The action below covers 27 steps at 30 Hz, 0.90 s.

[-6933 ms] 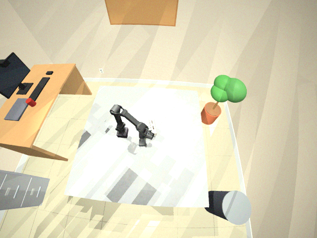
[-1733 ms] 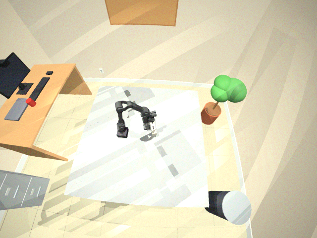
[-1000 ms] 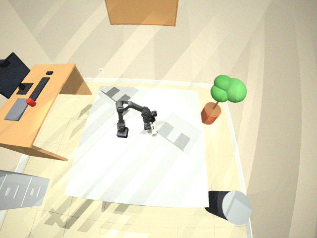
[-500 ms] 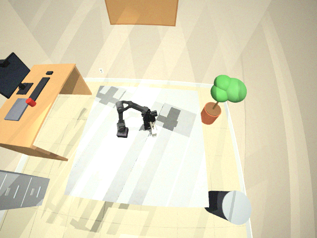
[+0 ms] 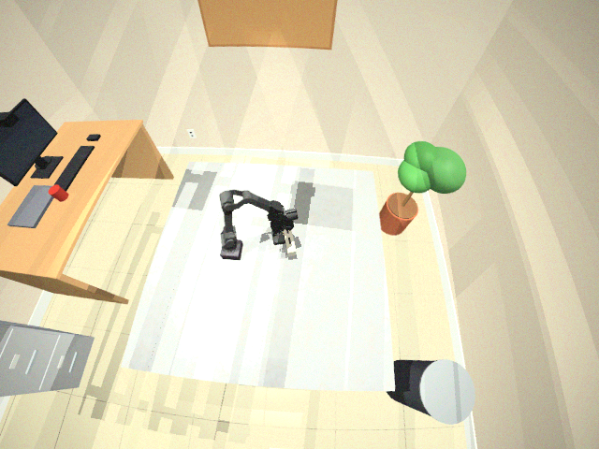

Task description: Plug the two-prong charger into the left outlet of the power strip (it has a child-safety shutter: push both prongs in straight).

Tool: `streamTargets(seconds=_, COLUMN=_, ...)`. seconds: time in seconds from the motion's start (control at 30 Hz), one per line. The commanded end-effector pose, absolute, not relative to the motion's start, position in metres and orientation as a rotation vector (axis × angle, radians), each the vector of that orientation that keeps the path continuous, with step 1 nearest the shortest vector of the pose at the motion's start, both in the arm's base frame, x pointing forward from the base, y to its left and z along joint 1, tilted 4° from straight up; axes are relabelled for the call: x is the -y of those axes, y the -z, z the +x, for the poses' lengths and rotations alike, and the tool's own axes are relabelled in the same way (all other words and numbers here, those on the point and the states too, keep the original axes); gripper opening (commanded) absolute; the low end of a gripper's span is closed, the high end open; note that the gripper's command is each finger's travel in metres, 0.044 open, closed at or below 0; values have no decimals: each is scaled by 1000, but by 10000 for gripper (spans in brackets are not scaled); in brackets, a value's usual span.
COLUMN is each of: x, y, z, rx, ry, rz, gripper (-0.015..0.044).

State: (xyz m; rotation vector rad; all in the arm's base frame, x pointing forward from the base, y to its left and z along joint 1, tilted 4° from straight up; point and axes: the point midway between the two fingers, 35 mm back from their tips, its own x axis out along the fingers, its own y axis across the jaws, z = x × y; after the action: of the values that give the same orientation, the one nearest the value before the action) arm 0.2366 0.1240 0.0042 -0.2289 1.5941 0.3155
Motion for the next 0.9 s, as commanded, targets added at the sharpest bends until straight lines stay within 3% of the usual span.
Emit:
streamTargets(seconds=0.0, x=-125, y=-4, z=238, rx=-1597, ry=-318, rz=-223, gripper=0)
streamTargets(seconds=0.87, x=-128, y=-5, z=246, rx=-1596, ry=-318, rz=-223, gripper=0)
